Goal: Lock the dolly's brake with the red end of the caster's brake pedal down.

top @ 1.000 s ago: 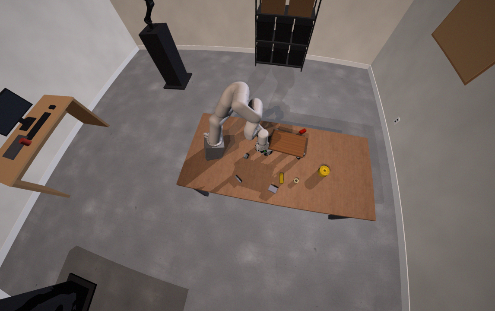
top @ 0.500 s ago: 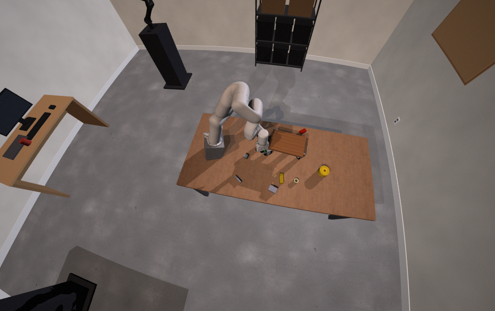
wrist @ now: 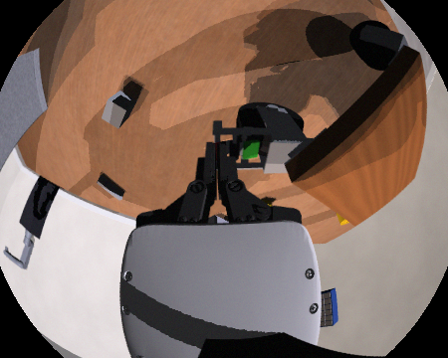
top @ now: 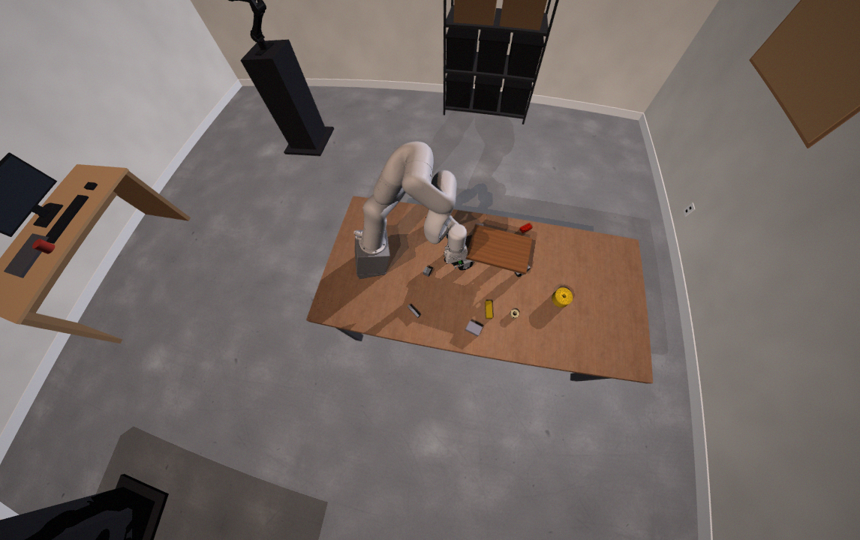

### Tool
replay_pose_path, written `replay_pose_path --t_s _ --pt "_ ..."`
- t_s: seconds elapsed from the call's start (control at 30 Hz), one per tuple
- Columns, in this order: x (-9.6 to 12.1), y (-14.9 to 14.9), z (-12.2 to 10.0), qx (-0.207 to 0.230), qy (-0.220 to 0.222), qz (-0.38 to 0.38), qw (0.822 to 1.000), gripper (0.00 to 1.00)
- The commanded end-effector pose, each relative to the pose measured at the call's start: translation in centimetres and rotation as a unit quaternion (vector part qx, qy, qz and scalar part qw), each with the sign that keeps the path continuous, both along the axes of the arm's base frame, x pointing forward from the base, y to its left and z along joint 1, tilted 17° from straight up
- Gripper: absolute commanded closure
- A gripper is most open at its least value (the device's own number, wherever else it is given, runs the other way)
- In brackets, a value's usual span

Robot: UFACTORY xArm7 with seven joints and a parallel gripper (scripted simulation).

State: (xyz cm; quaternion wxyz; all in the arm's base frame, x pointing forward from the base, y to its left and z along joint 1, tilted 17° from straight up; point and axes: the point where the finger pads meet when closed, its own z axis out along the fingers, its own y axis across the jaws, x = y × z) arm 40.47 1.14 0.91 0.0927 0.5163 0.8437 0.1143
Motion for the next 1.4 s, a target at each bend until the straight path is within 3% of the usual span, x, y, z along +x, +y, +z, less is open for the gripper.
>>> replay_pose_path --t_s 0.0,1.37 --pt "0.1 0.0 0.1 0.0 -0.001 0.0 1.0 1.0" --pt "0.4 0.1 -1.1 0.0 -0.001 0.0 1.0 1.0"
